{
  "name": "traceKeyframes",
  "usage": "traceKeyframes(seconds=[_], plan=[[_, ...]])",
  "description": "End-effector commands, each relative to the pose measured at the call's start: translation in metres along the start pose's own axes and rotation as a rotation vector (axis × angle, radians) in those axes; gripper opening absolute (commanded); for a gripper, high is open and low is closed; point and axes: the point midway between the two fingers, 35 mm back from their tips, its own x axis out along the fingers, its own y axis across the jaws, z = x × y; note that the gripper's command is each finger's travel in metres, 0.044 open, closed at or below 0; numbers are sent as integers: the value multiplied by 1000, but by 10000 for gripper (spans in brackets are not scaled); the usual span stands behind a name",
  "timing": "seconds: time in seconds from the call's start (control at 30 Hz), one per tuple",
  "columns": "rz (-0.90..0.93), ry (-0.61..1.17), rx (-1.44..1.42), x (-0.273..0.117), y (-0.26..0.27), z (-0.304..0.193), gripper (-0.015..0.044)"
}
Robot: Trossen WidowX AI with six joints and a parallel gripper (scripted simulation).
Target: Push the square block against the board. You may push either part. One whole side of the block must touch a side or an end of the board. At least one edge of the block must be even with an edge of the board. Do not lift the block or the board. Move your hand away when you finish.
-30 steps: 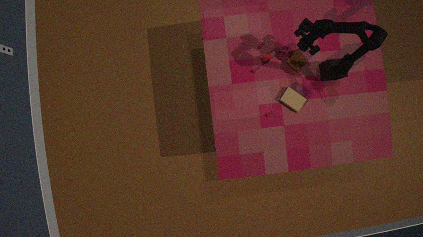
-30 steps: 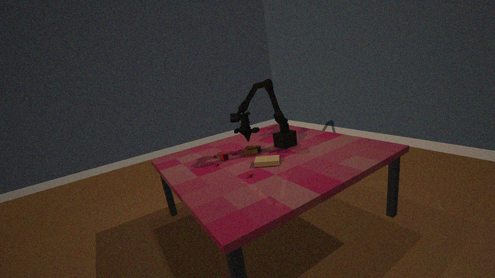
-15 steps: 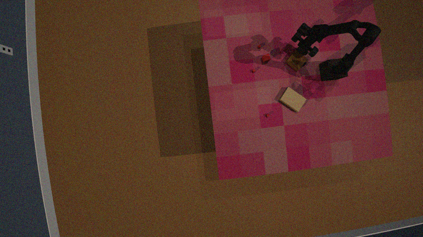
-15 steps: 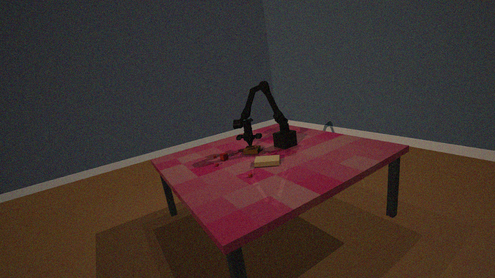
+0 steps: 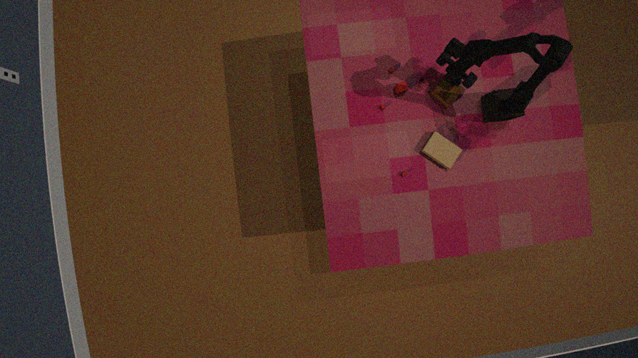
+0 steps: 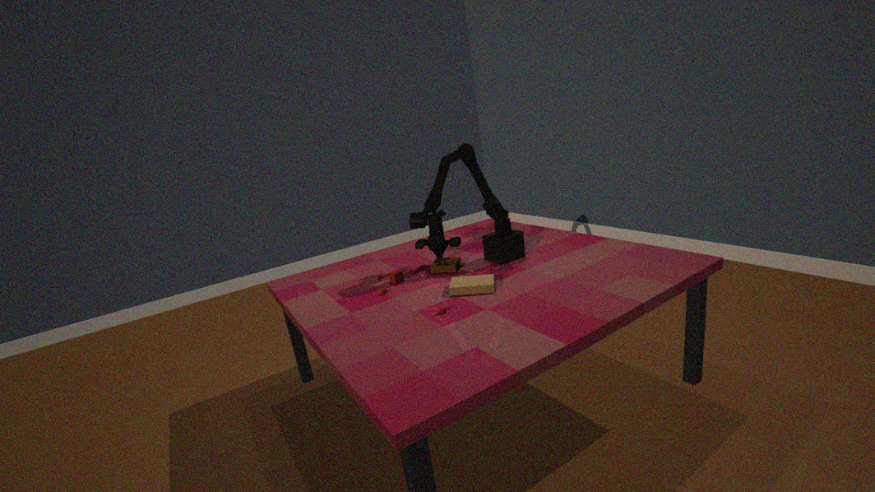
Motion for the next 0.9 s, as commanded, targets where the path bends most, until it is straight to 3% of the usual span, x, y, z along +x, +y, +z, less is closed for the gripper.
traceKeyframes(seconds=[0.0,0.57,0.87], plan=[[5,1,4,1,0,5,0],[5,-1,4,1,-1,29,0],[5,0,4,1,-2,19,0]])
